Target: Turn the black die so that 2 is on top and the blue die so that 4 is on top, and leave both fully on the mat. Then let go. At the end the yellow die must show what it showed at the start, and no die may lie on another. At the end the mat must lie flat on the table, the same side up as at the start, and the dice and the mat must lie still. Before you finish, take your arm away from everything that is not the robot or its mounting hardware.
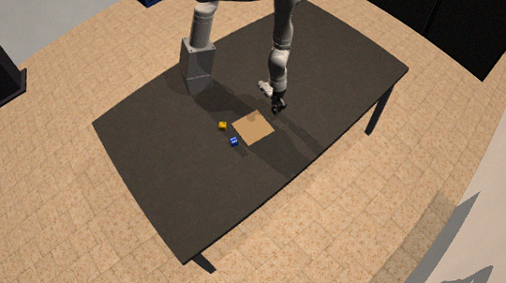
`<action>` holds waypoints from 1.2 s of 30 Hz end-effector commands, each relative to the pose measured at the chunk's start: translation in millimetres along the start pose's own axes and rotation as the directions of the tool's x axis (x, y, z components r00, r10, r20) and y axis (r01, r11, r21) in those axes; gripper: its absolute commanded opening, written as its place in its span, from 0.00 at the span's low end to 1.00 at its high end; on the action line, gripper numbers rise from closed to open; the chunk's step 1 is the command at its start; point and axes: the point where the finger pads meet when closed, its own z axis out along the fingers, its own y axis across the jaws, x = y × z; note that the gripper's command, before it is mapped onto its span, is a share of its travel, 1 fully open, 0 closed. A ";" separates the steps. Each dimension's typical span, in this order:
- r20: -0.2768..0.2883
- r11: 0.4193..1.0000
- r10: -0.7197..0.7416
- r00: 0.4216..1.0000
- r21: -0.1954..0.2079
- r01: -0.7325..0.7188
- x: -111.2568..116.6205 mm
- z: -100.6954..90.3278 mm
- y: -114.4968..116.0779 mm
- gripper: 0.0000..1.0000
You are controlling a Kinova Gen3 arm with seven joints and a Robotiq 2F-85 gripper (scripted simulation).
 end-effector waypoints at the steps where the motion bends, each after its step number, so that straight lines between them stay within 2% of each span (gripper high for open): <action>1: -0.002 1.000 -0.001 1.000 -0.005 0.001 0.4 7.4 2.4 0.46; 6: -0.002 1.000 -0.001 1.000 -0.005 0.001 0.5 18.4 2.5 0.46; 15: -0.002 1.000 -0.001 1.000 -0.005 0.001 0.5 27.3 2.5 0.46; 36: -0.002 1.000 -0.001 1.000 -0.005 0.001 0.5 28.0 2.5 0.46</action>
